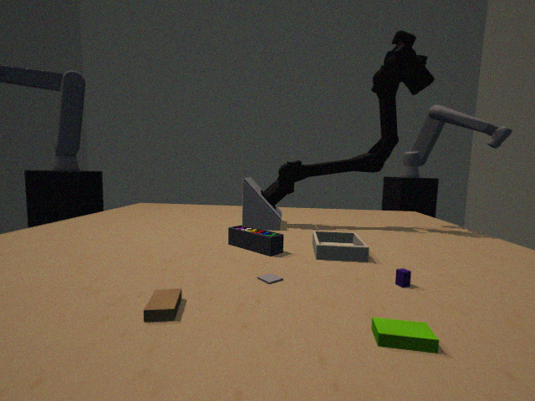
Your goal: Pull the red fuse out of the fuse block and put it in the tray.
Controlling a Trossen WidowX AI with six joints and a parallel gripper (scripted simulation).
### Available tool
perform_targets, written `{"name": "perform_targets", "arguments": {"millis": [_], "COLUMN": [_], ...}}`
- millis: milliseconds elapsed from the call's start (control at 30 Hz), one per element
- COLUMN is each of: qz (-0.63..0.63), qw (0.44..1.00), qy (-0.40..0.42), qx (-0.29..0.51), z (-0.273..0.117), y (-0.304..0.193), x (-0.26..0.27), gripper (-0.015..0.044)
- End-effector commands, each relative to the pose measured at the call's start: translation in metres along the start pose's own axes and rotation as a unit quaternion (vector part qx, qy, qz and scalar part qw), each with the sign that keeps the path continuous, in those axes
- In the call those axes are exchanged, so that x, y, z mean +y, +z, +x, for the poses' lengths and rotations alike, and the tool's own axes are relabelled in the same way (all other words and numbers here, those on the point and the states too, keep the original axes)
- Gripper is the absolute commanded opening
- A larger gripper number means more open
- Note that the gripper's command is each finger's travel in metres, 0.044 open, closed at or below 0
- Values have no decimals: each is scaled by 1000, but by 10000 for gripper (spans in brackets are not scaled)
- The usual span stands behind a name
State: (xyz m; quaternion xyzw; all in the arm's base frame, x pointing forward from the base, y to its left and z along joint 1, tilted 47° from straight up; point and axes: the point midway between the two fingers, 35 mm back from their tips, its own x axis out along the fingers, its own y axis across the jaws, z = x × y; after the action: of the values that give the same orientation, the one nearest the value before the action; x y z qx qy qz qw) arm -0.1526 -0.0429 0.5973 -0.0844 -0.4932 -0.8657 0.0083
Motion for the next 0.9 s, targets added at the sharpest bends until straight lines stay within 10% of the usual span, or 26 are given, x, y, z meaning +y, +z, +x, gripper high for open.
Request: {"name": "perform_targets", "arguments": {"millis": [0, 867], "qz": [-3, -301], "qw": [1000, 835], "qy": [3, 429], "qx": [0, 169], "z": [0, -148], "y": [-2, -262], "x": [1, 111], "gripper": [26, 71]}}
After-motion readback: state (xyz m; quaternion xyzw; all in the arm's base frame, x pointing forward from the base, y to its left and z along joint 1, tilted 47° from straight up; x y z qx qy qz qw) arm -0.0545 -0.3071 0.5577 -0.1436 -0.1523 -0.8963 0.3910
